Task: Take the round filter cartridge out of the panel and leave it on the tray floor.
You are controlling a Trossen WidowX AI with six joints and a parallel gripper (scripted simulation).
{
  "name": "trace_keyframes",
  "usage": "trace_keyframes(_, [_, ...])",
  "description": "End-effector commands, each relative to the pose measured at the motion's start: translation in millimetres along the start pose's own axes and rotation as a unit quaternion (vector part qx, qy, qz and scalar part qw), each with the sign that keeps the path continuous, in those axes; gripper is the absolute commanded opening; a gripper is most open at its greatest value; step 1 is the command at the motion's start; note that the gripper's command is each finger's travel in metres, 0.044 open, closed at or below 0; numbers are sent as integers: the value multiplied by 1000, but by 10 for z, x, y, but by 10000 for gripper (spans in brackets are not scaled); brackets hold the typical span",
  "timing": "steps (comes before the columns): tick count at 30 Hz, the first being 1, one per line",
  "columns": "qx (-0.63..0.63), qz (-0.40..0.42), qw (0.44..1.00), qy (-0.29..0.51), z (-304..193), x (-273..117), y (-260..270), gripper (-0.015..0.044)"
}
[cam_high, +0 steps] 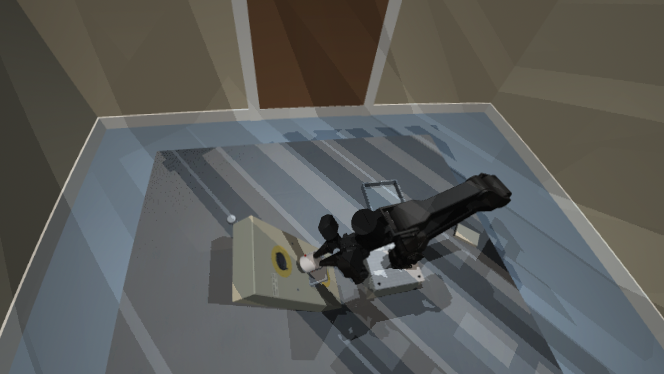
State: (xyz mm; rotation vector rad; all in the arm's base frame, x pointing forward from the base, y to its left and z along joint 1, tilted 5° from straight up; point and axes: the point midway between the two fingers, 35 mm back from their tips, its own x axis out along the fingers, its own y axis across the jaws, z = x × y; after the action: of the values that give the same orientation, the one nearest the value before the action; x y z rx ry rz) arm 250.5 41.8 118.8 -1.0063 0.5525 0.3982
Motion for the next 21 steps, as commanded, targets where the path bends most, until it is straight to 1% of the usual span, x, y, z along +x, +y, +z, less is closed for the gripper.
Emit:
trace_keyframes(1, [4, -5, 1000, -2, -55, 5, 64, 0])
trace_keyframes(5, [0, 1, 1000, 1, -19, 5, 25, 105])
trace_keyframes(6, [0, 1, 1000, 1, -19, 5, 25, 112])
trace_keyframes(18, [4, -5, 1000, -2, -55, 6, 64, 112])
trace_keyframes(21, [4, -5, 1000, -2, 43, -20, -69, 112])
